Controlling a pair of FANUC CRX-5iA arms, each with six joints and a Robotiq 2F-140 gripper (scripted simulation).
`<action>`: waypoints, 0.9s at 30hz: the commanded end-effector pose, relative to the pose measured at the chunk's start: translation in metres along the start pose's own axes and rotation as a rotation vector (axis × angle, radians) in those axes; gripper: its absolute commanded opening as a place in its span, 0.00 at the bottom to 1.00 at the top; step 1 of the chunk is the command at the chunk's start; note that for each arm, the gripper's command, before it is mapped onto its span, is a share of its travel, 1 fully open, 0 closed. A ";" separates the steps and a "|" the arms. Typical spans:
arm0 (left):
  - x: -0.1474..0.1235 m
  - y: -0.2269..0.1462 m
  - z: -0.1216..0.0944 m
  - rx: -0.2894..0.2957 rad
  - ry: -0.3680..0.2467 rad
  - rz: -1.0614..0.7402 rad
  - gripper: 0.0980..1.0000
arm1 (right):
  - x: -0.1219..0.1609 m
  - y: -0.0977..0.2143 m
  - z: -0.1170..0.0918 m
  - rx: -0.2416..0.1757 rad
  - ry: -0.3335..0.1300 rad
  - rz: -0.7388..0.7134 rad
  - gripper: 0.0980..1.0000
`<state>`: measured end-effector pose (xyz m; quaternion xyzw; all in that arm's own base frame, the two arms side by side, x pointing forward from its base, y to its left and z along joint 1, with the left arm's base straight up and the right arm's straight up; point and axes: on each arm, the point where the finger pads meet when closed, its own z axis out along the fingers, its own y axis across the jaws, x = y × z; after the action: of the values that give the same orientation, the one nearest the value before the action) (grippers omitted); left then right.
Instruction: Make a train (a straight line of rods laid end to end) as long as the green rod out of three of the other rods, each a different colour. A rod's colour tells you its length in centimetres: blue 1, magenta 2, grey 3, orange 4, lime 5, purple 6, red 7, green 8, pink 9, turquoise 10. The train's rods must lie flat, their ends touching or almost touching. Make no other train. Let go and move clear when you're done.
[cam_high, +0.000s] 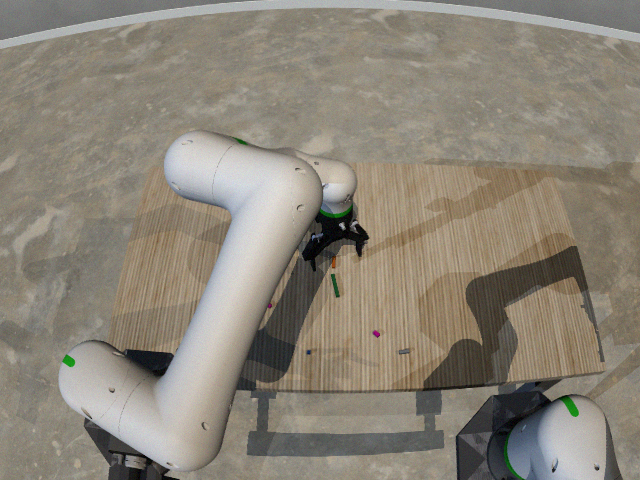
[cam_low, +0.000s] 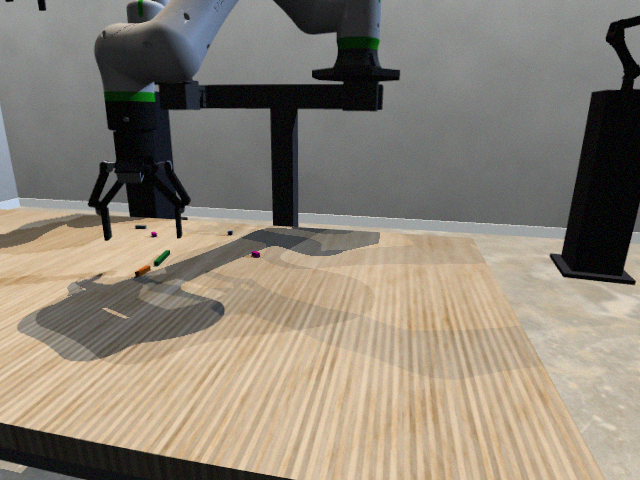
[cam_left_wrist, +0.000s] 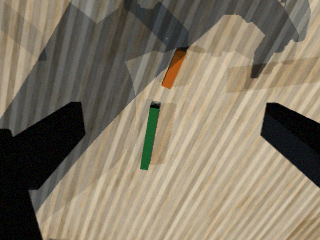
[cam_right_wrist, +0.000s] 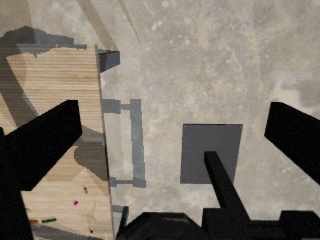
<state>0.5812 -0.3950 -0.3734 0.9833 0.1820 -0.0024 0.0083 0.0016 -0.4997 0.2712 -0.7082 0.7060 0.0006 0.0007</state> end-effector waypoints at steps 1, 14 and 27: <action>0.006 0.003 -0.002 0.013 0.010 -0.167 1.00 | 0.000 0.000 -0.001 0.000 0.002 0.000 1.00; 0.013 0.005 -0.002 0.011 0.012 -0.407 1.00 | 0.000 0.000 -0.001 0.000 0.002 0.000 1.00; 0.013 0.005 -0.002 0.011 0.012 -0.407 1.00 | 0.000 0.000 -0.001 0.000 0.002 0.000 1.00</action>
<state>0.5942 -0.3943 -0.3731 0.9263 0.3768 -0.0002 0.0000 0.0016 -0.4997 0.2712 -0.7082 0.7060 0.0006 0.0007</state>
